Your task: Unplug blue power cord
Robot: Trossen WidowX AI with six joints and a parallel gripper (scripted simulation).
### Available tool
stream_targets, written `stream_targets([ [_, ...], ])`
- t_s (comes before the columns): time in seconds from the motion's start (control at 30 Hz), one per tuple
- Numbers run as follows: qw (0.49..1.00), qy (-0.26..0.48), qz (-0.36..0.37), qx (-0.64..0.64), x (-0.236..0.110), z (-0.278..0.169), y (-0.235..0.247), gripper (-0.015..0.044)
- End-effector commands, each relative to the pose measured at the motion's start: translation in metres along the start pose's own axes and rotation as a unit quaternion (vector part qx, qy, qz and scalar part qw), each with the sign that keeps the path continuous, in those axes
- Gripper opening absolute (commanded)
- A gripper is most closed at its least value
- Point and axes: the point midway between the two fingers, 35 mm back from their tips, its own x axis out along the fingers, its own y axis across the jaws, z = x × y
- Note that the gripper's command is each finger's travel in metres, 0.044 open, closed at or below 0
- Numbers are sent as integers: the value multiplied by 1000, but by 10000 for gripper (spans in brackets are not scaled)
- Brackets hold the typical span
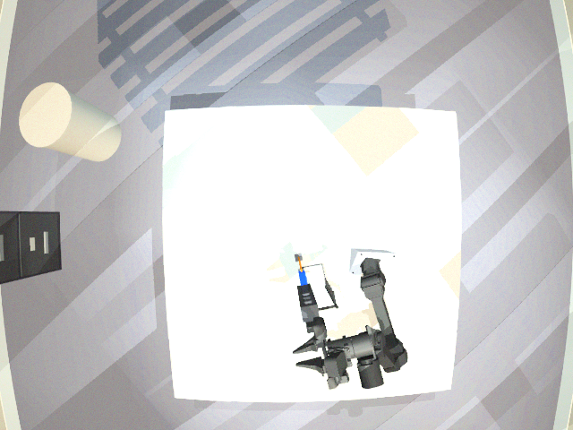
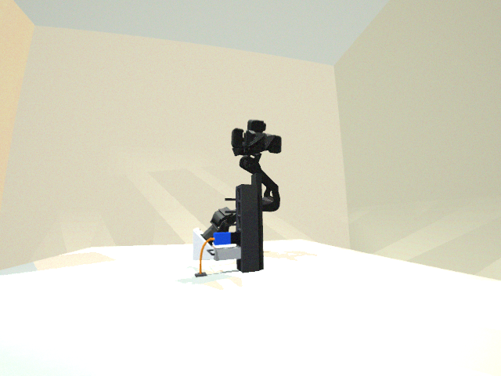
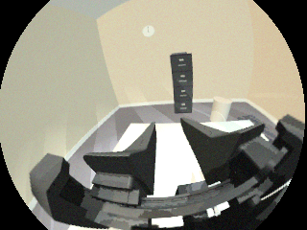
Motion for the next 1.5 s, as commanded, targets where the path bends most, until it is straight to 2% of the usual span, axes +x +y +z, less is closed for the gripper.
stream_targets([
  [0.0, 986, 21, -79, 143, 24, -9, -71, 160],
  [0.33, 928, 97, -196, 303, 42, -64, -147, 160],
  [0.63, 833, 199, -308, 415, 41, -138, -191, 160],
  [0.9, 702, 317, -406, 491, 21, -210, -201, 160],
  [1.17, 524, 452, -484, 536, -13, -266, -182, 160],
  [1.47, 517, 456, -487, 537, -14, -268, -181, 160],
])
